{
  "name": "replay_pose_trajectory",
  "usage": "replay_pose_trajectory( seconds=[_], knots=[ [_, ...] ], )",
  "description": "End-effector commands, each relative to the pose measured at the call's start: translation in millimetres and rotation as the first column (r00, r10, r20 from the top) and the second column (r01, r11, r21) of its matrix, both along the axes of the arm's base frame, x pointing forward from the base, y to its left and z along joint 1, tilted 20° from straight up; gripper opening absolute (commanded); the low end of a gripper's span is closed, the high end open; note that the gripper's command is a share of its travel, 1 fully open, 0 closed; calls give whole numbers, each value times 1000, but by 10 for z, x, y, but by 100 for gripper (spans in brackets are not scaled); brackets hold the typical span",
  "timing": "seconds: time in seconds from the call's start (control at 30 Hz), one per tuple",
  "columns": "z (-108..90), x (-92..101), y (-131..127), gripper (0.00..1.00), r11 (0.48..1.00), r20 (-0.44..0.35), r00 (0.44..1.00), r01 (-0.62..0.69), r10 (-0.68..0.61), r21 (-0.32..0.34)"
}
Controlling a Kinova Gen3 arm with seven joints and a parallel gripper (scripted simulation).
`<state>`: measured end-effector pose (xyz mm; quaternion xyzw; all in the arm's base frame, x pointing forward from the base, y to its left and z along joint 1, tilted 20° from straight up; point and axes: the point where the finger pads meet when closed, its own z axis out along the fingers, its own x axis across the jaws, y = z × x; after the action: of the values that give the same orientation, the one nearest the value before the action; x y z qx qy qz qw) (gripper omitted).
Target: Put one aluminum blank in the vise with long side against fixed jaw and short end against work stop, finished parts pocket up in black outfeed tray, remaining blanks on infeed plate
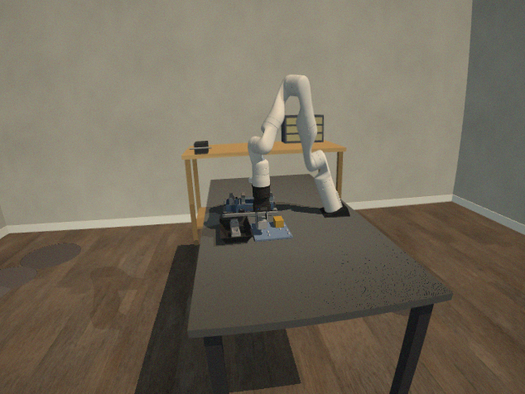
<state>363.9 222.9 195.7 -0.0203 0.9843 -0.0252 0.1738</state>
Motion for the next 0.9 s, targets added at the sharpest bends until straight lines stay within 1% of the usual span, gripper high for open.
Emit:
replay_pose_trajectory(
  seconds=[0.0,0.2,0.27,0.5,0.67,0.87],
  knots=[
    [161,-80,122,0,999,4,1000,-24,24,21],
    [430,-180,126,0,999,4,1000,-24,24,21],
    [430,-180,126,0,999,4,1000,-24,24,21],
    [669,-268,130,0,999,4,1000,-24,24,21],
    [754,-300,131,0,999,4,1000,-24,24,21],
    [774,-307,131,0,999,4,1000,-24,24,21]
  ],
)
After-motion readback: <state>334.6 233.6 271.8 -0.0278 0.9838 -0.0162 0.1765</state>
